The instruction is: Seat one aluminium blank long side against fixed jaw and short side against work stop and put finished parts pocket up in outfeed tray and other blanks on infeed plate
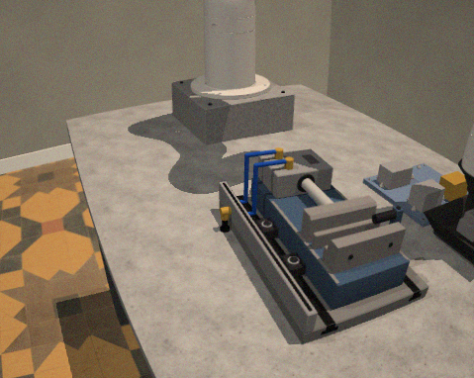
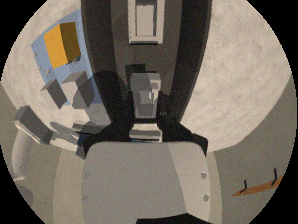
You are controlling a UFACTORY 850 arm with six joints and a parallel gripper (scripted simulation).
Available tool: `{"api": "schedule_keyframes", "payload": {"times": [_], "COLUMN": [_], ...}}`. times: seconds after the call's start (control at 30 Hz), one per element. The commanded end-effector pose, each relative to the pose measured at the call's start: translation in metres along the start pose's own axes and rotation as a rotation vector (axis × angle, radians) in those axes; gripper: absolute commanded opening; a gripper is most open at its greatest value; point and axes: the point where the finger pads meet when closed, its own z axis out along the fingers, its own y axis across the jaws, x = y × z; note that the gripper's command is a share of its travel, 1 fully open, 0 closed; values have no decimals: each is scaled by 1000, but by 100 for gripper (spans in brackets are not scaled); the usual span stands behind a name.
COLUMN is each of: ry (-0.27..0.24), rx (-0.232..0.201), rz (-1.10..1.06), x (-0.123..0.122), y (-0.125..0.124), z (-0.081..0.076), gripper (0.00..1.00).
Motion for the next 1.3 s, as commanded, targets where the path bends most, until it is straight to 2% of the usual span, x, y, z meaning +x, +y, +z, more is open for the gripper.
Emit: {"api": "schedule_keyframes", "payload": {"times": [0.0, 0.67, 1.27], "ry": [1, 1, 1], "rx": [-2, -2, -2], "rz": [0, 0, 0], "x": [0, 0, 0], "y": [1, 1, 1], "z": [-1, 0, 7], "gripper": [0, 0, 0]}}
